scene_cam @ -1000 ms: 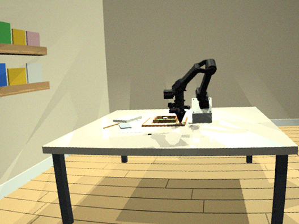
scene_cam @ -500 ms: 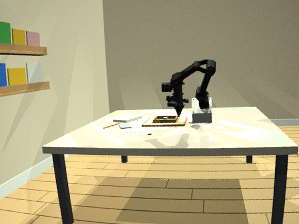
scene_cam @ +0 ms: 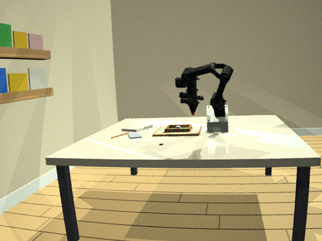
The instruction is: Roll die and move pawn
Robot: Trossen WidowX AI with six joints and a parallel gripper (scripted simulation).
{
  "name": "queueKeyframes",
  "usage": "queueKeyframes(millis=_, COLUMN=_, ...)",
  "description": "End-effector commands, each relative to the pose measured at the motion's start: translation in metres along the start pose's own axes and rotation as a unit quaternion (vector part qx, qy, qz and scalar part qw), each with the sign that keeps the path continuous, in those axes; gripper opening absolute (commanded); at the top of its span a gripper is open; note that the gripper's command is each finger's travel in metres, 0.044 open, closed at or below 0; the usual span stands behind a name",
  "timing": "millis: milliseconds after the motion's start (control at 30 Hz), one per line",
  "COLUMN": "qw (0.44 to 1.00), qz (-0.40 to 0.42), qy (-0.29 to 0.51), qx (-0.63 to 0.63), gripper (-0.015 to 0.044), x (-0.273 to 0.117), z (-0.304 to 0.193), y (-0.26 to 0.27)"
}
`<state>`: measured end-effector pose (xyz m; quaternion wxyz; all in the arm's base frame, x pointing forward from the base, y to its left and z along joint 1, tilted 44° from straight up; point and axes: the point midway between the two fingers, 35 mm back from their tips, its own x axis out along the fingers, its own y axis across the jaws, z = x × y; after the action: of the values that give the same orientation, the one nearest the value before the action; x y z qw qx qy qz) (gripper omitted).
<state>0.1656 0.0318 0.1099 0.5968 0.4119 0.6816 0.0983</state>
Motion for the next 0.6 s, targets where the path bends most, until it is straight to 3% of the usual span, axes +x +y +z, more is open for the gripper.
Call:
queueKeyframes(millis=0, qw=1.0, qz=0.003, qy=0.003, qx=-0.002, gripper=0.0, x=-0.015, z=-0.004, y=0.001)
queueKeyframes(millis=567, qw=1.0, qz=-0.001, qy=0.0, qx=0.002, gripper=0.0, x=-0.008, z=0.038, y=-0.042)
